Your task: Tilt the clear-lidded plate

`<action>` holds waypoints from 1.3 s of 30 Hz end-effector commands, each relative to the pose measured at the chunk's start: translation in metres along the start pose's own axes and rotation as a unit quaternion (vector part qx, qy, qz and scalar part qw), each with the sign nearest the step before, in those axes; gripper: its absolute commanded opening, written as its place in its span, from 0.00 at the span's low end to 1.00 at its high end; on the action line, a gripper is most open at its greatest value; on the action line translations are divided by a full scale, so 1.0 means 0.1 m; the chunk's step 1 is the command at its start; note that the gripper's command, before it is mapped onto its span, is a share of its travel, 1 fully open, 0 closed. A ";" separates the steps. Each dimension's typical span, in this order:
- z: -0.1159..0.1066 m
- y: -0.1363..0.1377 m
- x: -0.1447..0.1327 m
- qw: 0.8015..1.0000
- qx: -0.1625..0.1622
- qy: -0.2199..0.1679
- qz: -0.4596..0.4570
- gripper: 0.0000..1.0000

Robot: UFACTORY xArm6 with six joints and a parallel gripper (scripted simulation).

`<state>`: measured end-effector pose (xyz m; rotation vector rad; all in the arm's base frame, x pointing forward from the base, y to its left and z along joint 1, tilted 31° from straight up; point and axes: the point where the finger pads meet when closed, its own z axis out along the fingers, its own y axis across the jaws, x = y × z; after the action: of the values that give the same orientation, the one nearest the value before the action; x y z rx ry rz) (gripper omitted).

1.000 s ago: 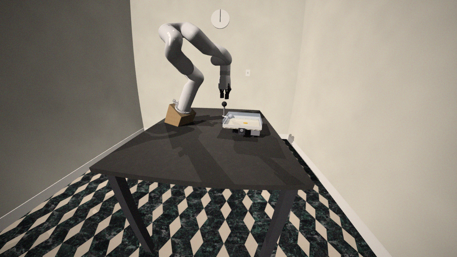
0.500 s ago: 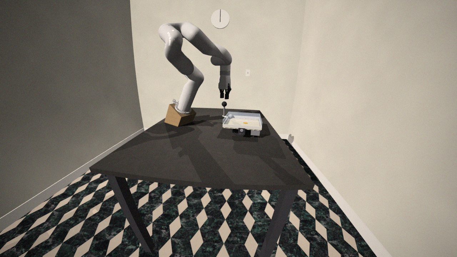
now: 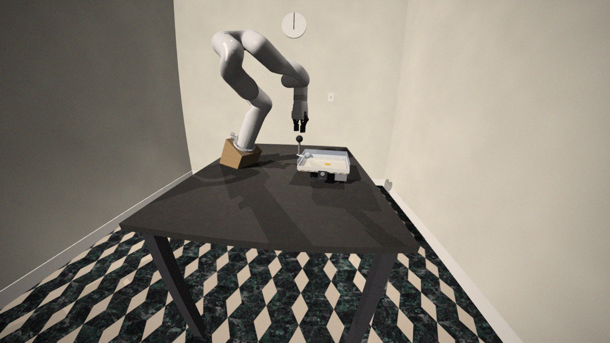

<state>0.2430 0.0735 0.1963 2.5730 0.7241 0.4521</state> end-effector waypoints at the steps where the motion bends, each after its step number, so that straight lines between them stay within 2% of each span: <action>1: 0.01 0.00 0.01 1.000 0.000 0.001 0.000 0.61; 39: 0.23 0.00 0.02 1.000 0.000 0.001 0.000 0.61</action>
<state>0.2526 0.0668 0.1774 2.5727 0.7240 0.4514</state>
